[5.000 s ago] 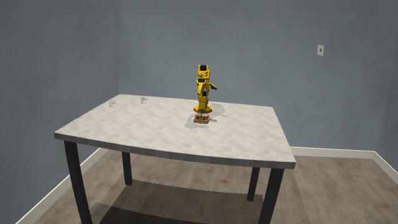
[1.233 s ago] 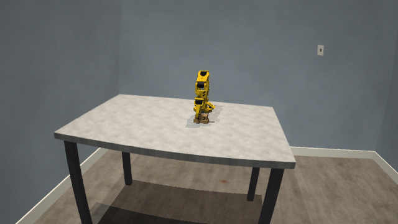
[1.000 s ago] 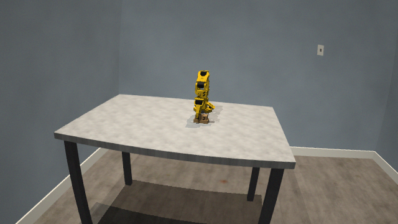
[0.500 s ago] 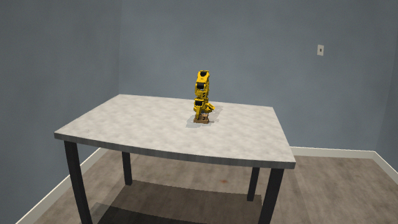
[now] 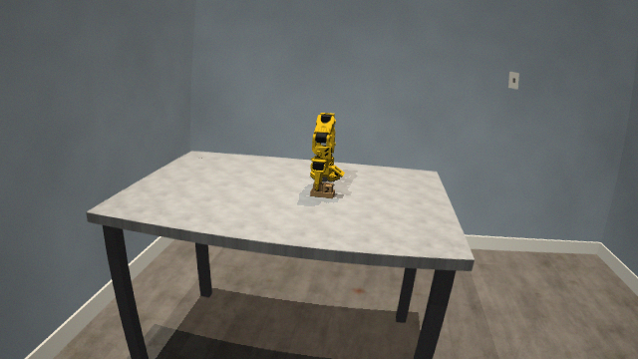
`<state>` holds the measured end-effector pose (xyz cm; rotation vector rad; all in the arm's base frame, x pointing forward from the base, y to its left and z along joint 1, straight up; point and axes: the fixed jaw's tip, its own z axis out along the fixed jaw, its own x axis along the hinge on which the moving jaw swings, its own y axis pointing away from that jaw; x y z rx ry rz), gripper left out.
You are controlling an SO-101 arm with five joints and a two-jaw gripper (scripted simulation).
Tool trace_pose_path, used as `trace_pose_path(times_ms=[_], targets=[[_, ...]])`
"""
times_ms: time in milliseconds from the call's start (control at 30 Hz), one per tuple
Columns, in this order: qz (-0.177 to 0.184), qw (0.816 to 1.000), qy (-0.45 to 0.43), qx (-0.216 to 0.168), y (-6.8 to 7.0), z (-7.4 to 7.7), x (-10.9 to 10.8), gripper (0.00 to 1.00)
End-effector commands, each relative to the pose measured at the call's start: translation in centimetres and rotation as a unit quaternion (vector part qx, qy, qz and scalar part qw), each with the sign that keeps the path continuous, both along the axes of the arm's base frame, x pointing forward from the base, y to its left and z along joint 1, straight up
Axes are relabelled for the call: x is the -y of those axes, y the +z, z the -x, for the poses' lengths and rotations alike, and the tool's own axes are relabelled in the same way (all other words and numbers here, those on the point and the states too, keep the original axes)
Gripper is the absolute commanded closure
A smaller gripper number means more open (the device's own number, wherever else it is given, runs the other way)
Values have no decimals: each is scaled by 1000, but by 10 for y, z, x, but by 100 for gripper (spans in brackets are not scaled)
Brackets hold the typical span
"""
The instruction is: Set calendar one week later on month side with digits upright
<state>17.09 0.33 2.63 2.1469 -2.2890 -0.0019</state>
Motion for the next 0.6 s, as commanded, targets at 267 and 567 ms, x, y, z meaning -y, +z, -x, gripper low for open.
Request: trace_pose_path(times_ms=[267, 567], targets=[[-1, 1000, -8, 18, 5, -8, 2, 84], [-1, 1000, -8, 18, 5, -8, 2, 91]])
